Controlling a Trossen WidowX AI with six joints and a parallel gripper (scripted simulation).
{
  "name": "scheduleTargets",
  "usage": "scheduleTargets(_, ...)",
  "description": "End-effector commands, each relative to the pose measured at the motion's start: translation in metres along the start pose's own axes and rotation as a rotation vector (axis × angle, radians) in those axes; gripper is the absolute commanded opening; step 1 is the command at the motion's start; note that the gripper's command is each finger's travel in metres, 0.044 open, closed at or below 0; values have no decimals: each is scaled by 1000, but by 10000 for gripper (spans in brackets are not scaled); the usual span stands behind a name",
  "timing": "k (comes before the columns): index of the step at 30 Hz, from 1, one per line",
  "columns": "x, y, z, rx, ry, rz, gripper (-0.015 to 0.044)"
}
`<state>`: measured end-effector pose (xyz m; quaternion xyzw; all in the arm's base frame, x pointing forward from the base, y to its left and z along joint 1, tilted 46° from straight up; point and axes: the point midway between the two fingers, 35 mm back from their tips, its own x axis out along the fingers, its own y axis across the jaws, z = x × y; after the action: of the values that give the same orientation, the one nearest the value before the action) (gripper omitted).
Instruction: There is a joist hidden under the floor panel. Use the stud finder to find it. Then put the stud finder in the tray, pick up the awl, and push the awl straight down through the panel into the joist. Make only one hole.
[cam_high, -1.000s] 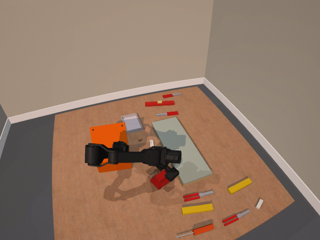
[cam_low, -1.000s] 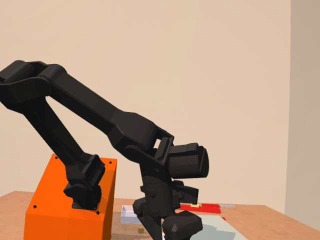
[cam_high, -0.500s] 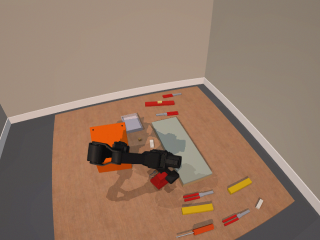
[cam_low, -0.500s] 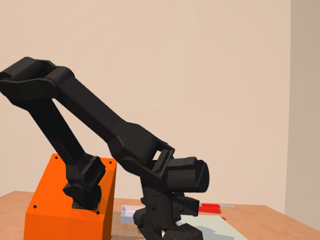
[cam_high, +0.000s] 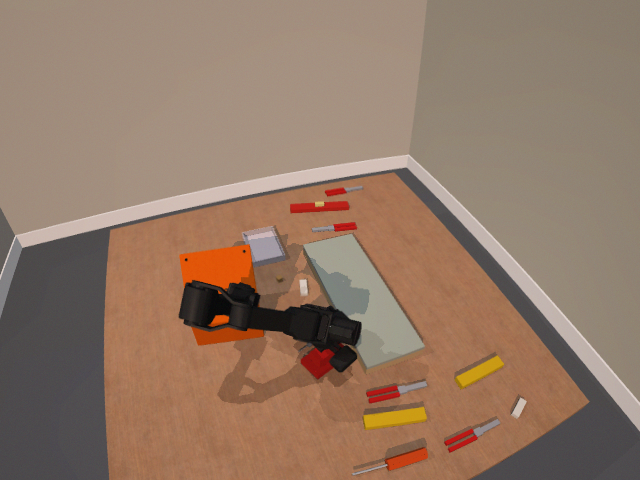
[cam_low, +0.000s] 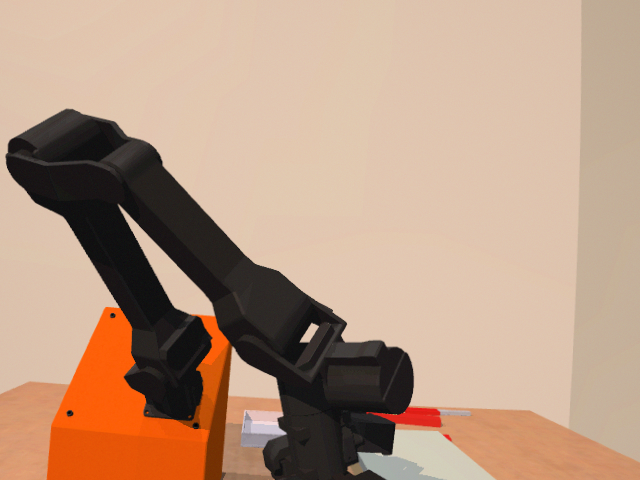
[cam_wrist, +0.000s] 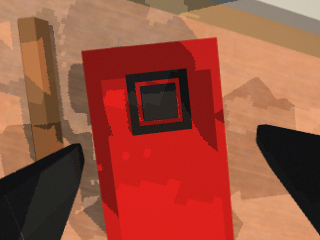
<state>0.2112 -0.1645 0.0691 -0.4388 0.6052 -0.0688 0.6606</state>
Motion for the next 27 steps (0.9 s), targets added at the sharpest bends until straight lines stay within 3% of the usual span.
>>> scheduleTargets(1,3,5,-1,-12,1,12,440)
scheduleTargets(27,3,5,-1,-12,1,12,254)
